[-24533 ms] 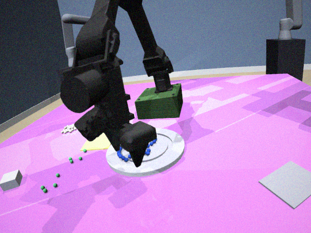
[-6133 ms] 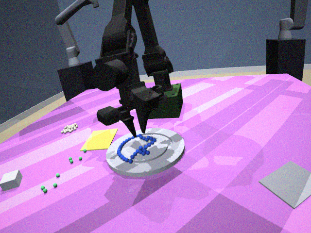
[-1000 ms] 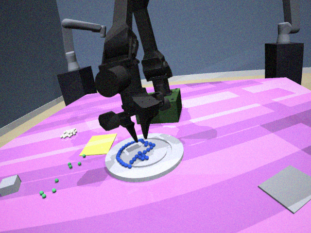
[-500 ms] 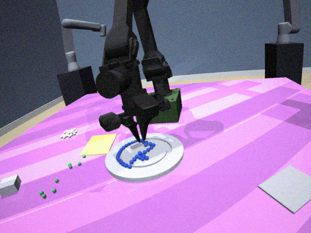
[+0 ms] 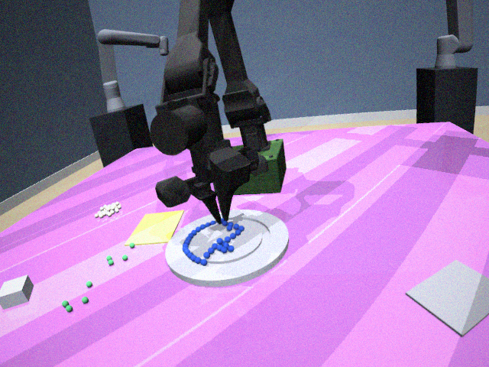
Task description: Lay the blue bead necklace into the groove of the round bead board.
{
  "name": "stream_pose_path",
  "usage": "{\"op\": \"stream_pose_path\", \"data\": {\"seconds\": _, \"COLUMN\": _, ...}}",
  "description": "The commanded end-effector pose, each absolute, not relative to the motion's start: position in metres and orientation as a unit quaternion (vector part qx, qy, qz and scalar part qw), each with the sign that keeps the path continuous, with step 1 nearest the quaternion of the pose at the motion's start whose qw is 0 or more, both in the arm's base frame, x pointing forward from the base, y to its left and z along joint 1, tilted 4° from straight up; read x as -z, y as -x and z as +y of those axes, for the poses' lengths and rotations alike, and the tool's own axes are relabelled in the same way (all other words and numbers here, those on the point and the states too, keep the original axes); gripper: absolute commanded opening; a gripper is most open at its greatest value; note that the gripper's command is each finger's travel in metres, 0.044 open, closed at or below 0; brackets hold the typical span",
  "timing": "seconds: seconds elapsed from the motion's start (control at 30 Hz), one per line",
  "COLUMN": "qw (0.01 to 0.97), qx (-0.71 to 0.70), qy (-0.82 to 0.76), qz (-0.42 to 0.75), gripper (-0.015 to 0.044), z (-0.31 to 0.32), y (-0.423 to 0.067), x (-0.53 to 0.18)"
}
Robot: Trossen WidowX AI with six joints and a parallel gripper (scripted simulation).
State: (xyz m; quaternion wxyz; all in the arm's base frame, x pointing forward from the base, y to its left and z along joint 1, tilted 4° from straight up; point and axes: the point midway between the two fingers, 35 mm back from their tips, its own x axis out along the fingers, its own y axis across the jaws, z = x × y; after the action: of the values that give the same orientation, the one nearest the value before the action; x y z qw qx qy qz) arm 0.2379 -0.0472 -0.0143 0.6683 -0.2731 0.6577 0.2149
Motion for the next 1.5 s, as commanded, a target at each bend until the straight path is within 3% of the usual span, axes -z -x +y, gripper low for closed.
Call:
{"op": "stream_pose_path", "data": {"seconds": 0.0, "qw": 0.669, "qx": -0.215, "qy": 0.273, "qz": 0.657, "gripper": 0.0, "z": -0.047, "y": -0.238, "x": 0.014}}
{"op": "stream_pose_path", "data": {"seconds": 1.4, "qw": 0.666, "qx": -0.214, "qy": 0.272, "qz": 0.66, "gripper": 0.0, "z": -0.044, "y": -0.225, "x": 0.017}}
{"op": "stream_pose_path", "data": {"seconds": 1.47, "qw": 0.669, "qx": -0.214, "qy": 0.275, "qz": 0.657, "gripper": 0.0052, "z": -0.044, "y": -0.227, "x": 0.014}}
